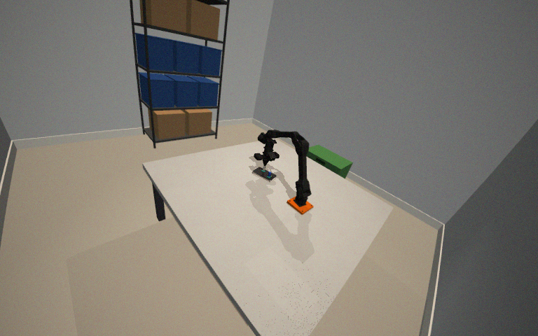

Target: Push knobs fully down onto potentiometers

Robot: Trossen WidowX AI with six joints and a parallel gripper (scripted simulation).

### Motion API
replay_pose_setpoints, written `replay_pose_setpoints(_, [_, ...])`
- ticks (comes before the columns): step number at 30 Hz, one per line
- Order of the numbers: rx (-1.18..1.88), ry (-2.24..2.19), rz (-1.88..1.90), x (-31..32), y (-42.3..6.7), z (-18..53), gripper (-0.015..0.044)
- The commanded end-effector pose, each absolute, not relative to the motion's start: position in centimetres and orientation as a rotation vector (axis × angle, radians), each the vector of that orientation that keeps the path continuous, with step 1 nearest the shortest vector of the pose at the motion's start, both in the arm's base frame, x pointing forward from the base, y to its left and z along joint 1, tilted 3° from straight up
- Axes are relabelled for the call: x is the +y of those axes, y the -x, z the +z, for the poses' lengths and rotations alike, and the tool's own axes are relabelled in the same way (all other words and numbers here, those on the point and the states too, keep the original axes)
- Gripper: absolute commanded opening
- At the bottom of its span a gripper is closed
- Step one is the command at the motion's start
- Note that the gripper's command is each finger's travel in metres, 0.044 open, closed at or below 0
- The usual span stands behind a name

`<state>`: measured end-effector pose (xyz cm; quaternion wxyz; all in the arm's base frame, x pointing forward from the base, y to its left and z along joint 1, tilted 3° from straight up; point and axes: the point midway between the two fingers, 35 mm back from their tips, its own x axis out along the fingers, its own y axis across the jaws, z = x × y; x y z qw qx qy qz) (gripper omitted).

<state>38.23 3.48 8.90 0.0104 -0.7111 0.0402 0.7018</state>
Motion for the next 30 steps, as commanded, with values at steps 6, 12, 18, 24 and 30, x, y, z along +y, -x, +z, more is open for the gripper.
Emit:
replay_pose_setpoints(6, [0.125,2.222,2.194,3.43,-38.25,8.93,0.0000])
replay_pose_setpoints(12, [0.125,2.222,2.194,3.43,-38.25,8.91,0.0000])
replay_pose_setpoints(18, [0.125,2.222,2.194,3.42,-38.25,8.73,0.0000])
replay_pose_setpoints(24, [0.125,2.222,2.194,3.42,-38.25,8.73,0.0000])
replay_pose_setpoints(30, [0.125,2.222,2.194,3.41,-38.26,8.56,0.0000])
